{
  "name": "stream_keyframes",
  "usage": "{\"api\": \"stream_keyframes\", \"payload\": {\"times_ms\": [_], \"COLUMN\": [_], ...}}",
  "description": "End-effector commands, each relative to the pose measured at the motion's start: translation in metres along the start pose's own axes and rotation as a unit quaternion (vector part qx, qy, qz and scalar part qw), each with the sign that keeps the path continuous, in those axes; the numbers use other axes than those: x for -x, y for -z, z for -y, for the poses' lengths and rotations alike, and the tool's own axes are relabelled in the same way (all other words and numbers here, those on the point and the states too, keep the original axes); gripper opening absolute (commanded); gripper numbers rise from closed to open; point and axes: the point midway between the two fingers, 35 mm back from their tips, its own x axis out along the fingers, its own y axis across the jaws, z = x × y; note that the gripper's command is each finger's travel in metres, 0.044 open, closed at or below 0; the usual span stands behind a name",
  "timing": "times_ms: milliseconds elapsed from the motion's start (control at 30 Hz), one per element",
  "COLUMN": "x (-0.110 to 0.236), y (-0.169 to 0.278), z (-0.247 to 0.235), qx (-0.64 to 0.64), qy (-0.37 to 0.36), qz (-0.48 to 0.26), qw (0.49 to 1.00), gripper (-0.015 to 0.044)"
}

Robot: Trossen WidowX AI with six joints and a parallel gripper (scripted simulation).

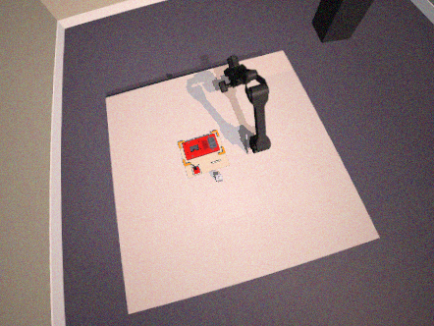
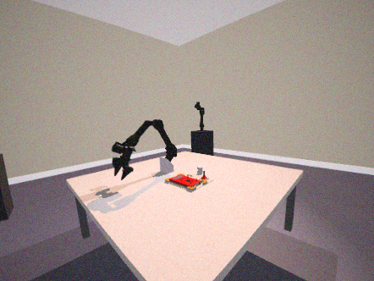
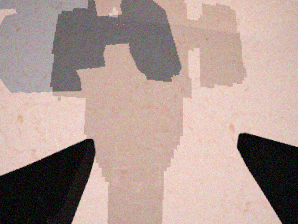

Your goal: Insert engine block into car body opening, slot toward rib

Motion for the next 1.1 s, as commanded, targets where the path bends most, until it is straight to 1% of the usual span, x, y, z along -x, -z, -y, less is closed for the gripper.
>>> {"api": "stream_keyframes", "payload": {"times_ms": [0, 300, 467, 533, 667, 800, 933, 1067], "x": [0.002, 0.029, 0.032, 0.04, 0.087, 0.13, 0.168, 0.2], "y": [-0.004, -0.002, -0.002, -0.004, -0.004, 0.013, 0.047, 0.096], "z": [0.001, 0.002, 0.002, -0.007, -0.066, -0.129, -0.19, -0.242], "qx": [-0.016, -0.053, -0.056, -0.058, -0.07, -0.079, -0.084, -0.086], "qy": [-0.008, -0.02, -0.02, -0.019, -0.013, -0.015, -0.021, -0.031], "qz": [-0.051, -0.196, -0.207, -0.202, -0.175, -0.154, -0.139, -0.134], "qw": [0.999, 0.979, 0.977, 0.978, 0.982, 0.985, 0.986, 0.987], "gripper": [0.044, 0.044, 0.044, 0.044, 0.044, 0.044, 0.044, 0.044]}}
